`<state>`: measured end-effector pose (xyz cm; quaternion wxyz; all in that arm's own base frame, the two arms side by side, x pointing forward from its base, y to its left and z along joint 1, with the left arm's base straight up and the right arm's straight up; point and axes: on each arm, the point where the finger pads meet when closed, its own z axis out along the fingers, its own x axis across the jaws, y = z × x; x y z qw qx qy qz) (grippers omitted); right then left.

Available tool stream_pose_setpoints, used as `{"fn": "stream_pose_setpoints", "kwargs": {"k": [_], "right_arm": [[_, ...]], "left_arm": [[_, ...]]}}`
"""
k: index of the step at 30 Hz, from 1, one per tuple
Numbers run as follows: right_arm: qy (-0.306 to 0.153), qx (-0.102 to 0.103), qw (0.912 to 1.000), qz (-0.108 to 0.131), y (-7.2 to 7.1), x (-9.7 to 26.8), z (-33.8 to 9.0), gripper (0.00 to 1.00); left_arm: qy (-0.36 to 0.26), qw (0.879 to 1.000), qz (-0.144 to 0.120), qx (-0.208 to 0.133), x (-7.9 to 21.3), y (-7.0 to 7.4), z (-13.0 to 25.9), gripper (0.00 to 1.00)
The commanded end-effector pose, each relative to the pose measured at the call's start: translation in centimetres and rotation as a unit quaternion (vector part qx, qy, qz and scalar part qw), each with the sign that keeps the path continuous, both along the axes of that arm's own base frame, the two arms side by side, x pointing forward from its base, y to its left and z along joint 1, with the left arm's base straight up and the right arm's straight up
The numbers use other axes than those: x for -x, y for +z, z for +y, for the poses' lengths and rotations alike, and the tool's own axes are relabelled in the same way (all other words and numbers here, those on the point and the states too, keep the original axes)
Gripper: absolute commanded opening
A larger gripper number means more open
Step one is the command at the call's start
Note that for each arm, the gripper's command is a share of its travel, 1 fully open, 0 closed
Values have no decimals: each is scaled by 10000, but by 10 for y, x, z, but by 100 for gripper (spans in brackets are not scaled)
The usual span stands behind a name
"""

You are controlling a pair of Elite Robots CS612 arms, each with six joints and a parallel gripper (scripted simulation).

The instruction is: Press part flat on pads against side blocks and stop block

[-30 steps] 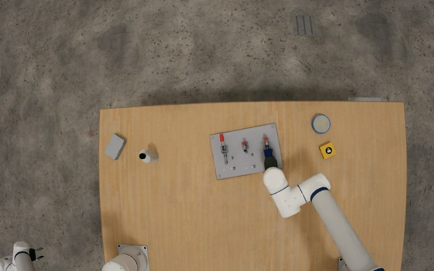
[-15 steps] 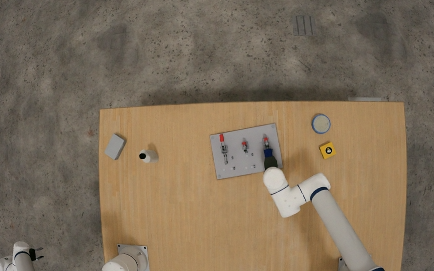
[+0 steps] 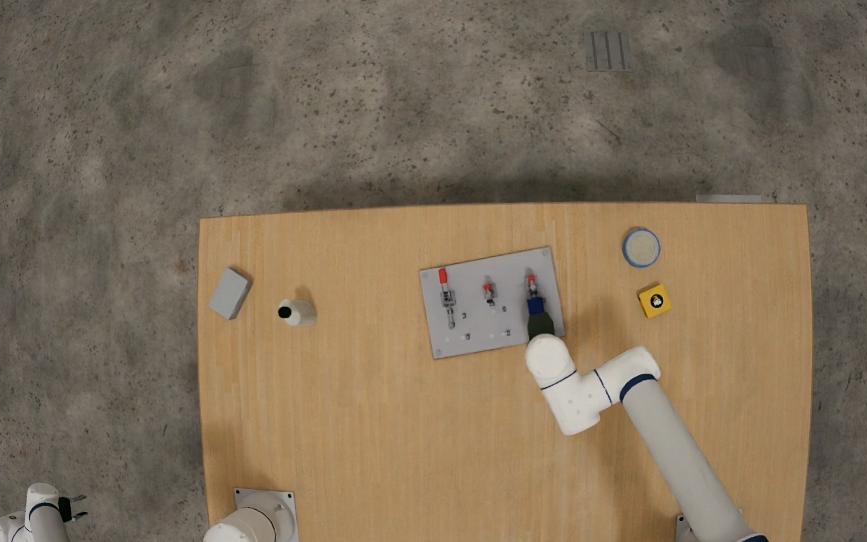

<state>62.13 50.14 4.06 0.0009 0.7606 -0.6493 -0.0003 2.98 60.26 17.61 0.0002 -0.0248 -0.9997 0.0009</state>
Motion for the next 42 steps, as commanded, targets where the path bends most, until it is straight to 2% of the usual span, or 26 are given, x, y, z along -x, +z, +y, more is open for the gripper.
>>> {"fn": "stream_pose_setpoints", "kwargs": {"k": [1, 42], "right_arm": [[0, -5, 10000, -8, 1, -1, 0, 0], [0, -5, 10000, -8, 1, -5, 1, 0]], "left_arm": [[0, 10000, -2, -8, 0, 1, 1, 100], [0, 10000, -2, -8, 0, 1, 1, 100]]}}
